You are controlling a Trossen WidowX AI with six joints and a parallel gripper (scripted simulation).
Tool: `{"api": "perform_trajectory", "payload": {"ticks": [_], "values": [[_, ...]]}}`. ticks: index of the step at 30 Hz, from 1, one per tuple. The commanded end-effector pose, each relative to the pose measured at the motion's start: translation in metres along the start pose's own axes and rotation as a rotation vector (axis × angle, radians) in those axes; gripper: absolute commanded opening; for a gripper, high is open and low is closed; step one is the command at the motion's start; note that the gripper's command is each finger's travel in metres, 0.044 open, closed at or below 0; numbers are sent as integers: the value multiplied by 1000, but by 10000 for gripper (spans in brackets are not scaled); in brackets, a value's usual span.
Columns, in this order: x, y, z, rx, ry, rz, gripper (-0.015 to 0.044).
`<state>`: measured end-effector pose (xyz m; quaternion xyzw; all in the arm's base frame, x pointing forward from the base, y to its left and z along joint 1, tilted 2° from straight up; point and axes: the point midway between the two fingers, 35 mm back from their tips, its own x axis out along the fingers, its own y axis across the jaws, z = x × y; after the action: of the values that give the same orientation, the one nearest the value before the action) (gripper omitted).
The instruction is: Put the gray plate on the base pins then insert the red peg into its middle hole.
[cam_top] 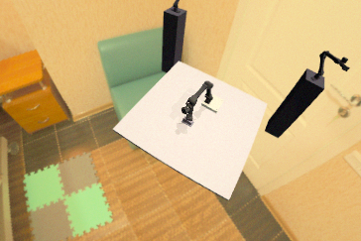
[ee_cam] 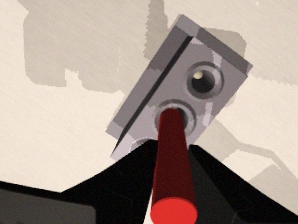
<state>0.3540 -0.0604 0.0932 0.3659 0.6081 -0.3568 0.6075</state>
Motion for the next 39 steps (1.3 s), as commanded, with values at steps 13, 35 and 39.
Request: {"api": "perform_trajectory", "payload": {"ticks": [13,35,39], "values": [[3,-1,0,2,3,-4,0],[5,-2,-1,2,4,-4,0],[5,-2,-2,2,4,-4,0]]}}
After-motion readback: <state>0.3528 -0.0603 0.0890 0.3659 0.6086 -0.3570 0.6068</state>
